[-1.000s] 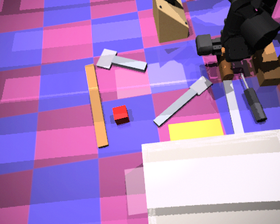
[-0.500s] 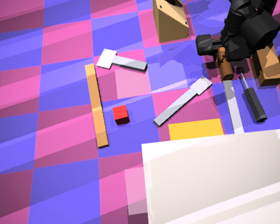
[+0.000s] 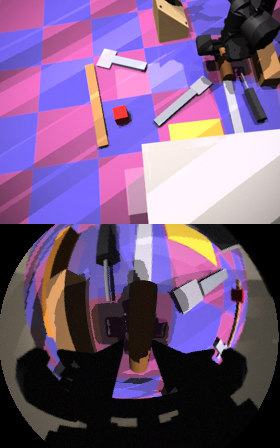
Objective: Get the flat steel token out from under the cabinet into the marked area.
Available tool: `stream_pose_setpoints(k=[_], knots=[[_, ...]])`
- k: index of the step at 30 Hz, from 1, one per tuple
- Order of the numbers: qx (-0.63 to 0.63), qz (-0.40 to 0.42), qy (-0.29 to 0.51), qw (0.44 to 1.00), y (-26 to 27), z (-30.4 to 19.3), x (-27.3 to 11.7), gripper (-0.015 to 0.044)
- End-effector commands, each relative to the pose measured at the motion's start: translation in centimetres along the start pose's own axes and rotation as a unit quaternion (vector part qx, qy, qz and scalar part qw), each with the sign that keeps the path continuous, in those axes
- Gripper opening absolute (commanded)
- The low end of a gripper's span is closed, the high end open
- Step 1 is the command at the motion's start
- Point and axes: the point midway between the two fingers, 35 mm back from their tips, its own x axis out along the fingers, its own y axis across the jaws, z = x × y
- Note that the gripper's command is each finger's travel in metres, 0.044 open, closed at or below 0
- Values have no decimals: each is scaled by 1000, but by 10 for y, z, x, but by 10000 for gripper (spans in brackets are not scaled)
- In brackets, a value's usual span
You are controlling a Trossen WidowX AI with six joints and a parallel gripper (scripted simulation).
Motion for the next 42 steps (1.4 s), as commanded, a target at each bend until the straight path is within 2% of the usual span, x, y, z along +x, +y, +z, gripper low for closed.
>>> stream_pose_setpoints(k=[1, 9, 13, 42], knots=[[0, 0, 0, 1000, 0, 0, 0, 158], [0, 0, 0, 1000, 0, 0, 0, 105], [0, 0, 0, 1000, 0, 0, 0, 0], [-1, -2, 0, 1000, 1, 30, -1, 0]])
